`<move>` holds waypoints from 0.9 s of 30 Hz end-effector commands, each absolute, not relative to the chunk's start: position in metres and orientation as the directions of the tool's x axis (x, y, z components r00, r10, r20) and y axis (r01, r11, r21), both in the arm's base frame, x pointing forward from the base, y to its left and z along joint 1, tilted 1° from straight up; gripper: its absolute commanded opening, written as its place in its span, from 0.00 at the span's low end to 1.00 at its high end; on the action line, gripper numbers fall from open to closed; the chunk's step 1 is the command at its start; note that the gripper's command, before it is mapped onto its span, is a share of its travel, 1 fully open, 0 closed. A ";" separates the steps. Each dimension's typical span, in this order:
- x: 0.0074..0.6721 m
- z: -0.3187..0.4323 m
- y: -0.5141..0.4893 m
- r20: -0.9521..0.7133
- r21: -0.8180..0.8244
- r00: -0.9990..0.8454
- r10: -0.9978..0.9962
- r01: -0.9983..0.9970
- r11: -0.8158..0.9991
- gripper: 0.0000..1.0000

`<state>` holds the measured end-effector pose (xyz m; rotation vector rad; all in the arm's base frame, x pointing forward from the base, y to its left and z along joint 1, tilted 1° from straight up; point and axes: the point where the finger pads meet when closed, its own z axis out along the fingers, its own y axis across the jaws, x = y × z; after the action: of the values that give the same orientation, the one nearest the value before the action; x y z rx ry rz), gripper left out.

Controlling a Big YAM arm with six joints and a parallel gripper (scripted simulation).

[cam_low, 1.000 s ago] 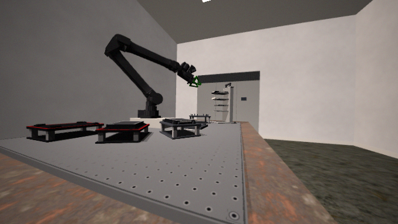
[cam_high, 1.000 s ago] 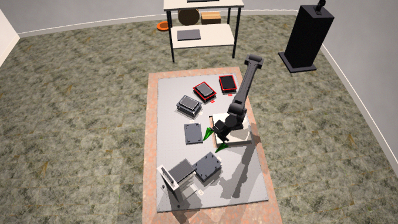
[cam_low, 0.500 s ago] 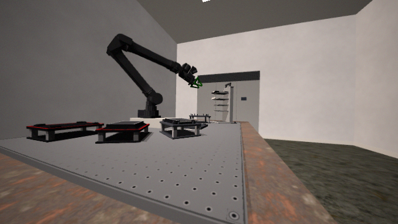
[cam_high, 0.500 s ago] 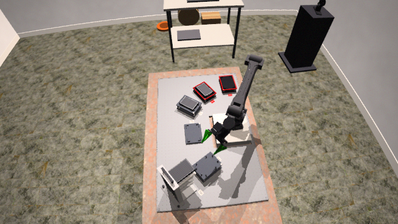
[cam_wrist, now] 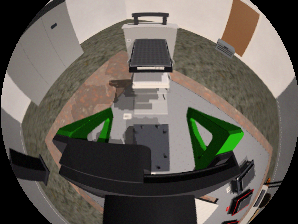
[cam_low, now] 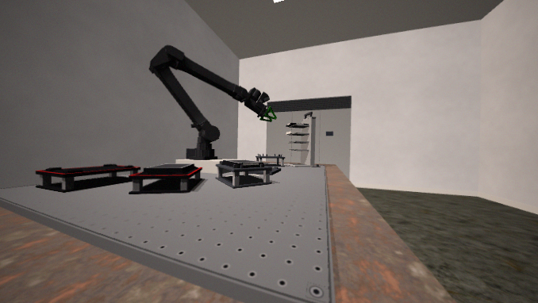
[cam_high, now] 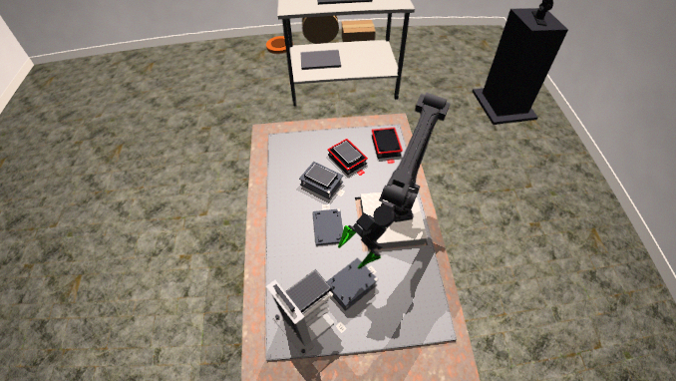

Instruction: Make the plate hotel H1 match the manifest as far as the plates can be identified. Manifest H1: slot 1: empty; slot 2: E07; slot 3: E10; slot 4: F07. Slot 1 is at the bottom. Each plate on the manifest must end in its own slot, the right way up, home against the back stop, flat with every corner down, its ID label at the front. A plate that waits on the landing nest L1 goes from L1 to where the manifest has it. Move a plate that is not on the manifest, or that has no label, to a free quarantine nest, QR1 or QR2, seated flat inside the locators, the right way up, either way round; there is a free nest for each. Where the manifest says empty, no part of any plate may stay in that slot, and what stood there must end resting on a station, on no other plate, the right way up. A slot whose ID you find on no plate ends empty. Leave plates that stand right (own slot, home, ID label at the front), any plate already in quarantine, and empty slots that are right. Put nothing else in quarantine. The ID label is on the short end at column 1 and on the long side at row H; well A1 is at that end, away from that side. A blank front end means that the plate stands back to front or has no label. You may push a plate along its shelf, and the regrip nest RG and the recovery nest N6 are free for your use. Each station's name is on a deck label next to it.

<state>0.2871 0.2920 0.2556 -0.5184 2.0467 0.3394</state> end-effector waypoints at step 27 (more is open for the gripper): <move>0.328 0.249 0.314 -0.889 0.035 -0.414 -0.195 -0.487 0.873 1.00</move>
<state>0.3126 0.3075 0.2324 -0.5186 2.0434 0.3418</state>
